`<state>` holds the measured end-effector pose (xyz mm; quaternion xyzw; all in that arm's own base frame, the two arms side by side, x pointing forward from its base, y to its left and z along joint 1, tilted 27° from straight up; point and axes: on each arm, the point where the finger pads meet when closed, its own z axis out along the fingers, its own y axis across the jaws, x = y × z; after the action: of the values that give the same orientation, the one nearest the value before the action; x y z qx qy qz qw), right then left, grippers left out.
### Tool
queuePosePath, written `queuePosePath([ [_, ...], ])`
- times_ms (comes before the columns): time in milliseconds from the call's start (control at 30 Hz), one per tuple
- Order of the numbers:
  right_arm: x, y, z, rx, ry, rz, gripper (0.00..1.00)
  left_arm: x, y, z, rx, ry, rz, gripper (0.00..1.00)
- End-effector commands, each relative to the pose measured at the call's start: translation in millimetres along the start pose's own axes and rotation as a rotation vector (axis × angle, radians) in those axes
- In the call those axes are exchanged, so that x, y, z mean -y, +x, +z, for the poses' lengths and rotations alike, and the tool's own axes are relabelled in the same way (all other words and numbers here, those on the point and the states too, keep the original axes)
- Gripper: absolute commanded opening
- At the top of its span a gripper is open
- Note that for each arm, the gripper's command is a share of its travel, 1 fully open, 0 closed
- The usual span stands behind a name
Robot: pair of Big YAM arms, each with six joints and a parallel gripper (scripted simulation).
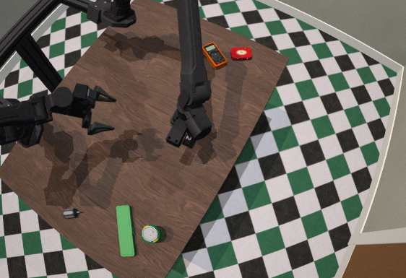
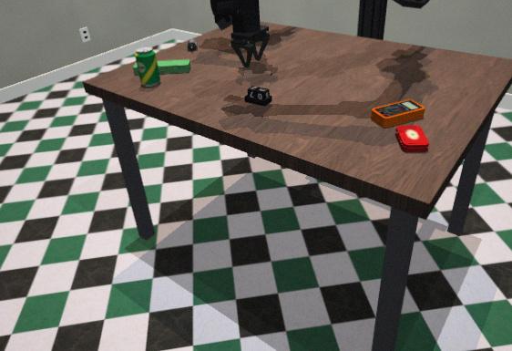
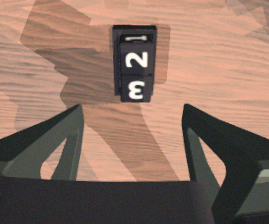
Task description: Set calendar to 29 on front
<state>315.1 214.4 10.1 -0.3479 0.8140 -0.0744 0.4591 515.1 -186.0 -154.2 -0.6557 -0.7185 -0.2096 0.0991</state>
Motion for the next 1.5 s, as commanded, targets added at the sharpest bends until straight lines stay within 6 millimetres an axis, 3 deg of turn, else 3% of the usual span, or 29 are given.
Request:
queuePosePath([
  [0, -0.2, -9.9, 2.2, 0.017, 0.002, 0.005, 1.0, 2.3, 4.1, 18.2, -0.017, 0.022, -0.029, 0.75],
  [33, -0.2, -9.9, 2.2, 0.017, 0.002, 0.005, 1.0, -4.7, 0.7, 6.1, 0.007, -0.009, -0.061, 0.87],
  [67, -0.2, -9.9, 2.2, 0.017, 0.002, 0.005, 1.0, 3.3, 1.1, 8.7, 0.011, -0.006, -0.077, 0.98],
  [100, -0.2, -9.9, 2.2, 0.017, 0.002, 0.005, 1.0, 1.1, 4.4, 10.8, 0.025, -0.014, -0.124, 1.0],
  [133, -0.2, -9.9, 2.2, 0.017, 0.002, 0.005, 1.0, -8.1, 8.9, 2.0, 0.052, -0.04, -0.181, 1.0],
  [300, -0.2, -9.9, 2.2, 0.017, 0.002, 0.005, 1.0, -7.3, 12.3, 4.6, 0.18, -0.108, -0.399, 1.0],
  [367, -0.2, -9.9, 2.2, 0.017, 0.002, 0.005, 1.0, -7.3, 12.3, 4.6, 0.18, -0.108, -0.399, 1.0],
  [567, -0.2, -9.9, 2.2, 0.017, 0.002, 0.005, 1.0, -6.1, 17.4, 7.0, 0.356, -0.197, -0.694, 1.0],
  [667, -0.2, -9.9, 2.2, 0.017, 0.002, 0.005, 1.0, 5.1, 11.3, 14.9, 0.425, -0.224, -0.8, 1.0],
  [800, -0.2, -9.9, 2.2, 0.017, 0.002, 0.005, 1.0, 12.0, 18.6, 30.0, 0.483, -0.256, -0.93, 1.0],
  [1067, -0.2, -9.9, 2.2, 0.017, 0.002, 0.005, 1.0, 16.3, 17.6, 30.0, 0.551, -0.303, -1.011, 1.0],
  [1467, -0.2, -9.9, 2.2, 0.017, 0.002, 0.005, 1.0, 10.2, 14.7, 27.8, 0.555, -0.317, -0.991, 1.0],
])
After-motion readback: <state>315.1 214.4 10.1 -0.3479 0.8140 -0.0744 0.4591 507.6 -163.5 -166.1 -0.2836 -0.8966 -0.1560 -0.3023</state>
